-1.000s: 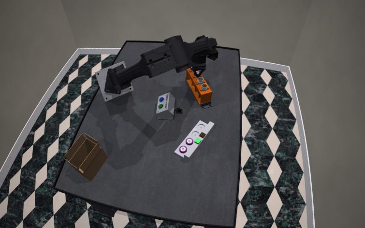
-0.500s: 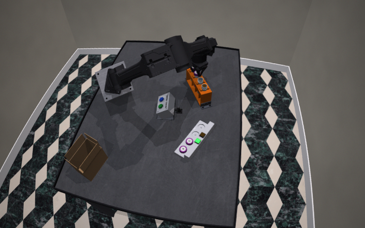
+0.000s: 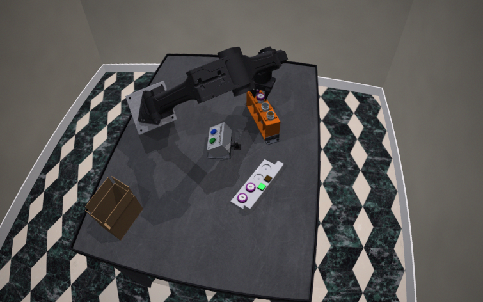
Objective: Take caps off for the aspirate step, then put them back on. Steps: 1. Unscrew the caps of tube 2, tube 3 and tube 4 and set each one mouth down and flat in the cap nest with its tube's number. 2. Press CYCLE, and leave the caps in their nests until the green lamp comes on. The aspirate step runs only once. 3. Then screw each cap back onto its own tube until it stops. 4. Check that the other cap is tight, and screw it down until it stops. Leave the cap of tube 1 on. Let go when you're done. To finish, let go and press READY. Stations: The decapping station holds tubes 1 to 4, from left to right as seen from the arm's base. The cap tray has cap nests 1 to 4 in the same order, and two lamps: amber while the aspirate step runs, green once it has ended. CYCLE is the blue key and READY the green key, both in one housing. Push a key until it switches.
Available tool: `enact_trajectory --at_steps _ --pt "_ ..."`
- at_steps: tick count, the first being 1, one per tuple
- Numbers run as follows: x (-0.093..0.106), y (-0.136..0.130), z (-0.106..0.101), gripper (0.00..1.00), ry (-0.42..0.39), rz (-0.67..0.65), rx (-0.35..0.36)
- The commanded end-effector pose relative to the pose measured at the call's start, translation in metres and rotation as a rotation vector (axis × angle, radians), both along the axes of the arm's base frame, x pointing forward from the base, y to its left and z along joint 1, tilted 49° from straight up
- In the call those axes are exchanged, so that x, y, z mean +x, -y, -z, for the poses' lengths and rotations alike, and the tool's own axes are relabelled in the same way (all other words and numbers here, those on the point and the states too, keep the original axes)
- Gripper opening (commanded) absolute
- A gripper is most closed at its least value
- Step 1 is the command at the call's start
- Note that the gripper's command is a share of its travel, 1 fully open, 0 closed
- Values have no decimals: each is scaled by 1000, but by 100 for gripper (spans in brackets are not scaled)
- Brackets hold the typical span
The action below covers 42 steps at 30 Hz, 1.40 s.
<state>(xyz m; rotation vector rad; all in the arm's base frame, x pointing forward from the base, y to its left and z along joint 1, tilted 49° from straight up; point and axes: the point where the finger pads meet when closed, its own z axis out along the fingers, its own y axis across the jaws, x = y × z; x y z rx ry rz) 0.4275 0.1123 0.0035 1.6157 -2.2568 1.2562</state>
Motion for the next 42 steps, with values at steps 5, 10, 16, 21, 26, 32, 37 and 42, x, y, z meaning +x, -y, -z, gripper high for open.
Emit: enact_trajectory --at_steps 5,10,16,21,26,32,37,42 --pt "7 -7 -1 49 -236 -263 -128" --pt "6 -8 -1 49 -342 -369 -188" --pt "6 -8 -1 49 -472 -501 -263" --pt "6 -8 -1 49 -604 -633 -339" --pt "5 -9 -1 49 -694 -725 -391" --pt "5 -7 -4 49 -691 -713 -390" --pt "5 -7 -4 0 -691 -713 -390" --pt "5 -7 -4 0 -691 -713 -390"
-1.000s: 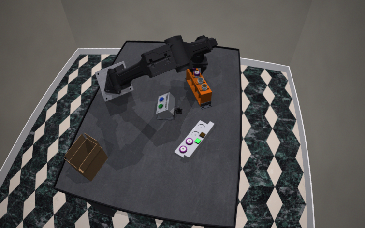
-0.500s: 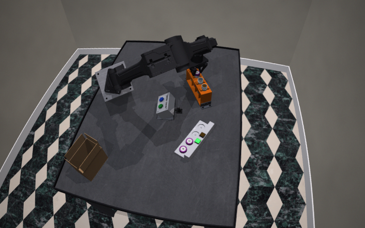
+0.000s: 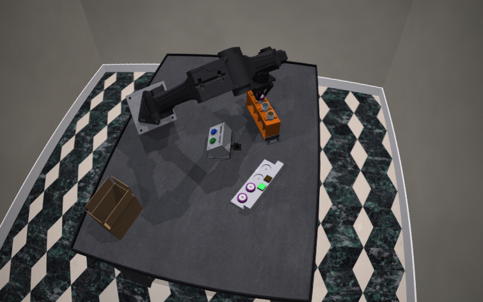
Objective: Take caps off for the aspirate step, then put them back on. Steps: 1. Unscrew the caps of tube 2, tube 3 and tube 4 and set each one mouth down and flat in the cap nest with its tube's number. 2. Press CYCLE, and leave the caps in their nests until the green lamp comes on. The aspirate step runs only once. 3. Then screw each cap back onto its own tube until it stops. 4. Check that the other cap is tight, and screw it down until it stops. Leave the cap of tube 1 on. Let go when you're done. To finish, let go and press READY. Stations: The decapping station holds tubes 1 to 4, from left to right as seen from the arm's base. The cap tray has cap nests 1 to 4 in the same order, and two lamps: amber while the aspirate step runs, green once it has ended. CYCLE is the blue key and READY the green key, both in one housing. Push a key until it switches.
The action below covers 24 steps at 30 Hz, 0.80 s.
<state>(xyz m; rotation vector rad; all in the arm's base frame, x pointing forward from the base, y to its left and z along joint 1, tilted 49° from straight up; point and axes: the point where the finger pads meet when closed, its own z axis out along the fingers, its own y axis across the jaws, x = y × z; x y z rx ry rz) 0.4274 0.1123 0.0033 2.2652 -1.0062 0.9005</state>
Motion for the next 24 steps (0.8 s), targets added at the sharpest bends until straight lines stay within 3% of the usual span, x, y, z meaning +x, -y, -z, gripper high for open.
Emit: enact_trajectory --at_steps 1,6,18,20,24 --pt "6 -7 -4 0 6 -15 7" --pt "6 -7 -4 0 6 -15 7" --pt "4 -6 -1 0 394 385 224" --pt "4 -6 -1 0 394 385 224" --pt "4 -6 -1 0 525 517 297"
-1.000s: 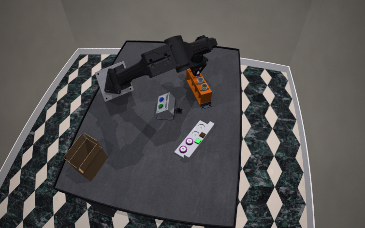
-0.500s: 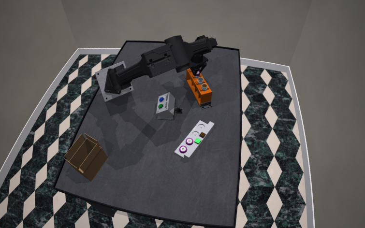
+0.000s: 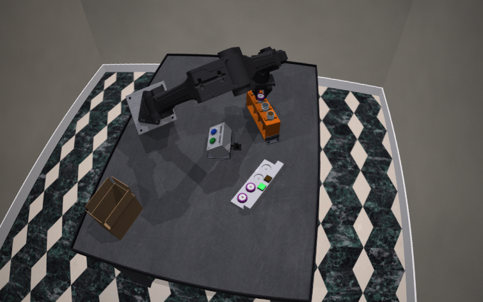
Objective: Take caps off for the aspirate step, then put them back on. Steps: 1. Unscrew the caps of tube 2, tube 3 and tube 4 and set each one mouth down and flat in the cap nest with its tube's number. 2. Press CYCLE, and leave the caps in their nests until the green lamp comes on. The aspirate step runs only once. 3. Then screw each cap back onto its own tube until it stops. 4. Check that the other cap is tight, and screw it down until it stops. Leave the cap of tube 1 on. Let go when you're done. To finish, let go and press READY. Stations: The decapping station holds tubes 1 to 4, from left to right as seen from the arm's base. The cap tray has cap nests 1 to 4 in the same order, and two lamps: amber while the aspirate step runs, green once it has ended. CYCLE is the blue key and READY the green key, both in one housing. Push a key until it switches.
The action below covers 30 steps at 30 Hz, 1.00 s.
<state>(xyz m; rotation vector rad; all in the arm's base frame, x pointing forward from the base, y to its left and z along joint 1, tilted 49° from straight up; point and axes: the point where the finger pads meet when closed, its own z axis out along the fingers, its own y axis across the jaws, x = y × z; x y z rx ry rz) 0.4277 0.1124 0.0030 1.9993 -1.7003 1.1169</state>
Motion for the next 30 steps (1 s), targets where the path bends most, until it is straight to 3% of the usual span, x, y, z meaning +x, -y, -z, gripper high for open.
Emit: enact_trajectory --at_steps 1,11,13,28,30 --pt "4 -5 -1 0 180 175 102" --pt "5 -5 0 0 465 466 262" --pt "5 -5 0 0 465 466 262" --pt "6 -4 1 0 917 919 514" --pt "6 -4 1 0 917 919 514"
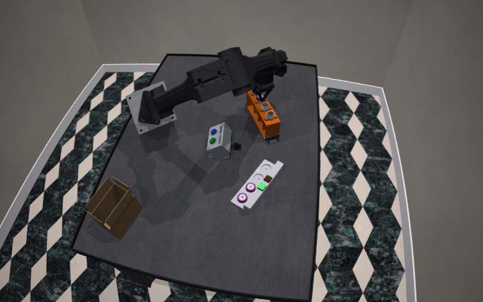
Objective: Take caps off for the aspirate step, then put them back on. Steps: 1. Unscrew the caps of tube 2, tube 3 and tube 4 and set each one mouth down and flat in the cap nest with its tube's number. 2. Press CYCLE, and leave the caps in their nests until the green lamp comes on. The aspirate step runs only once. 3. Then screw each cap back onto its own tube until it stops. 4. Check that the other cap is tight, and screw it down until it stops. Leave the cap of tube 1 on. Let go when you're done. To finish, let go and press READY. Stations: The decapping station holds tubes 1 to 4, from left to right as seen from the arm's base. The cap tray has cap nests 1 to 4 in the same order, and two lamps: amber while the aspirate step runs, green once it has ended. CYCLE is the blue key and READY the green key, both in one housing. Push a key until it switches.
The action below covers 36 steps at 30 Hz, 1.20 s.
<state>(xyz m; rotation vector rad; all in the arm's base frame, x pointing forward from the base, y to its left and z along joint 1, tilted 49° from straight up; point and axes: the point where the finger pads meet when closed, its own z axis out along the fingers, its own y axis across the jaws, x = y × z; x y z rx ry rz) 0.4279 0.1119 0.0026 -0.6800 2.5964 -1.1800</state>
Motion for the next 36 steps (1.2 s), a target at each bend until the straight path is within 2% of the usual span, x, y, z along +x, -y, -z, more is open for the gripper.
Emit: enact_trajectory --at_steps 1,13,15,17,26,32,34,36 --pt "5 -5 0 0 162 165 93" --pt "5 -5 1 0 508 512 286" --pt "5 -5 1 0 554 559 312" --pt "5 -5 1 0 554 559 312" --pt "4 -4 2 0 836 841 470" --pt "4 -4 2 0 1001 1005 563" --pt "4 -4 2 0 1001 1005 563" --pt "4 -5 2 0 1080 1084 608"
